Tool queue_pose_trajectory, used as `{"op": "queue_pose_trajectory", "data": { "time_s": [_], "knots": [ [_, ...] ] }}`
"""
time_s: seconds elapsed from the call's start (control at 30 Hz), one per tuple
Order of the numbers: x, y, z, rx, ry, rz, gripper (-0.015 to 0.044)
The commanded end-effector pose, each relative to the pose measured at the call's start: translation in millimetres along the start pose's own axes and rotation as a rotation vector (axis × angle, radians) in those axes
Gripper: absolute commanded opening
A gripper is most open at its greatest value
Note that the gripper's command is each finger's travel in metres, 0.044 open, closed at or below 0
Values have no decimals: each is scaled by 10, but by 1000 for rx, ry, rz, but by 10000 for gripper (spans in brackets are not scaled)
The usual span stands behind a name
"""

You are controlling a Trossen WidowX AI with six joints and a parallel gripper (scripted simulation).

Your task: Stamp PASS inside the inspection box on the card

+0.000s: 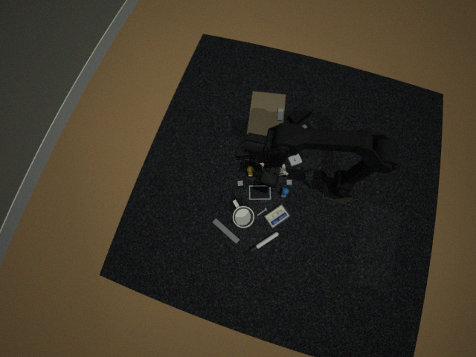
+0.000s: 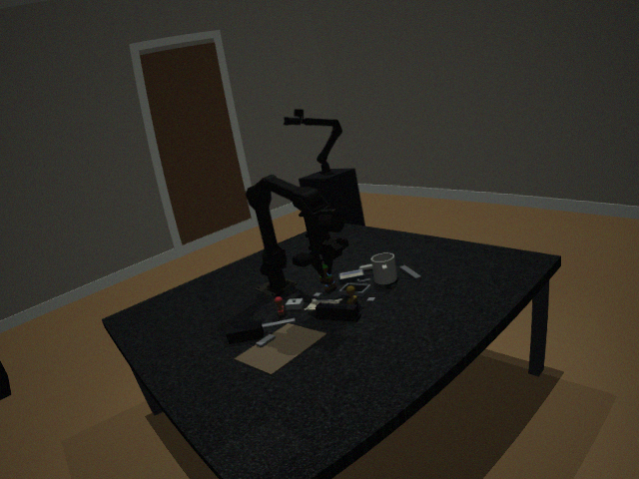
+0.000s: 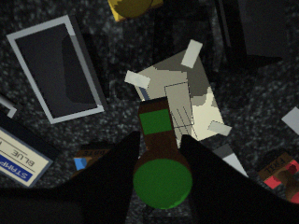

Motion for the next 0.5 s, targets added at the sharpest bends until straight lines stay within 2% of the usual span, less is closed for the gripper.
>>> {"op": "queue_pose_trajectory", "data": {
  "time_s": [0.0, 0.47],
  "knots": [
    [83, -8, -175, -1, 1, 2, 0],
    [112, -66, -246, 0, -1, 1, 0]
  ]
}}
Point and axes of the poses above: the point midway between the two fingers, 35 mm back from their tips, its own y axis back along the fingers, its own z axis across the jaws, x = y × z, the point moved 8 cm from there along y, back along the fingers, and after that the axes turned 1 degree about y, right-handed, at the moved point
